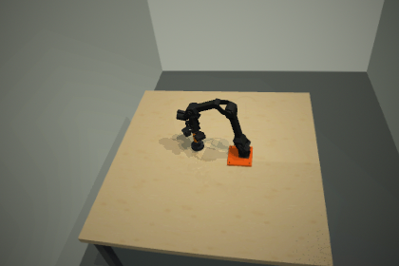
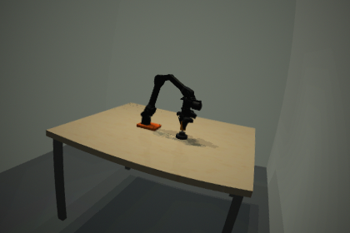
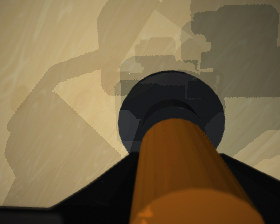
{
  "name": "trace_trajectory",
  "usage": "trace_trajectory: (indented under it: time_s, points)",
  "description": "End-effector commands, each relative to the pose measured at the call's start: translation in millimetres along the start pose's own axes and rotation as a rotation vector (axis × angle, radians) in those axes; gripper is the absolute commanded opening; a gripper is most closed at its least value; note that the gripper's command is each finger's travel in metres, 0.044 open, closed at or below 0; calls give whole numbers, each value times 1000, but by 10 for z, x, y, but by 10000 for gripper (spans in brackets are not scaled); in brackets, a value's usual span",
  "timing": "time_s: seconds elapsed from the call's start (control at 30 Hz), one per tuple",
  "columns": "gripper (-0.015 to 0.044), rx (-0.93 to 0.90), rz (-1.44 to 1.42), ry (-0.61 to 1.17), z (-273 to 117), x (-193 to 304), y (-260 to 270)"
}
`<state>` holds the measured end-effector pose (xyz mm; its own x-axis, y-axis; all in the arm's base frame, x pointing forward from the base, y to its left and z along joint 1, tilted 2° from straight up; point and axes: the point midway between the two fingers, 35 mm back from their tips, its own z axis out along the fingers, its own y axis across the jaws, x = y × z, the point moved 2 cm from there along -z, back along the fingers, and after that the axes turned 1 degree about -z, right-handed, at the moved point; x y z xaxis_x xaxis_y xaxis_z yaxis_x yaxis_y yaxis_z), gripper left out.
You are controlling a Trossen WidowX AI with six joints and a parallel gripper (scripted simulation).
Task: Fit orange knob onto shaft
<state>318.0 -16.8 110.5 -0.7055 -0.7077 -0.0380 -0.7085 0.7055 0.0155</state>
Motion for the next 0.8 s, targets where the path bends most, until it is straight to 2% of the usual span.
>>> trace_trajectory:
  time_s: [0.0,0.17,0.37,0.77]
  points:
    - [0,6,7,-1,-27,-12,-20]
    - [0,6,33,-1,-48,-19,-28]
    - [0,5,217,-2,-50,-19,-23]
    - [0,5,217,-2,-1,-5,-8]
